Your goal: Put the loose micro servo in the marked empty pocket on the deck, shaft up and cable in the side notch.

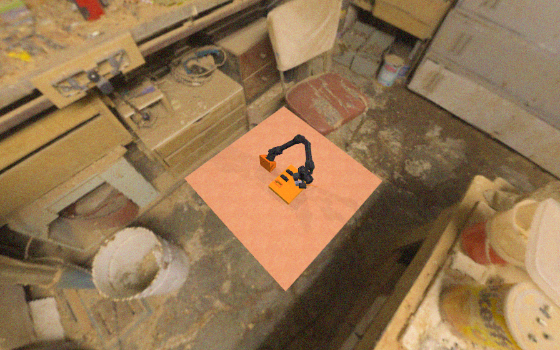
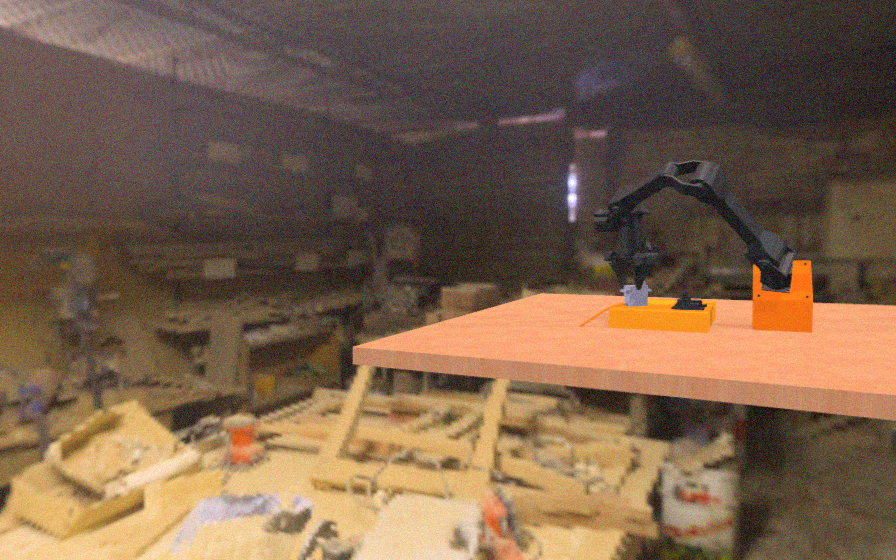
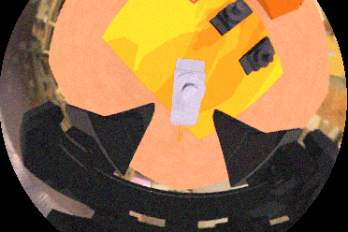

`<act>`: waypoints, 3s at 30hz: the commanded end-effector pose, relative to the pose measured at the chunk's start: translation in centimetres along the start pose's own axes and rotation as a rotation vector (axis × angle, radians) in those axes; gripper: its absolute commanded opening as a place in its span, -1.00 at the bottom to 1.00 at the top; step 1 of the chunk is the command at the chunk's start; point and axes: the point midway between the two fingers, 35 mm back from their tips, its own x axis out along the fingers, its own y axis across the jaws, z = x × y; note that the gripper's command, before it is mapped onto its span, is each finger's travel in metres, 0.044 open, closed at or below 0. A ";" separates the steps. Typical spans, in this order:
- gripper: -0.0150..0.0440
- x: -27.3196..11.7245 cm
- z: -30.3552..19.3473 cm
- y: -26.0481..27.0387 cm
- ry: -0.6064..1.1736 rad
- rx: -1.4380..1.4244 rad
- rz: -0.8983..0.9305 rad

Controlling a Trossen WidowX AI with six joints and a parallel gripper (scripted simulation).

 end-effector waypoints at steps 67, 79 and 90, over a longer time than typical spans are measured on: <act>-0.49 -2.8 9.8 2.5 -0.002 0.010 -0.001; -0.49 -2.9 12.6 5.5 -0.003 0.003 0.000; -0.49 -2.9 12.6 5.5 -0.003 -0.318 0.000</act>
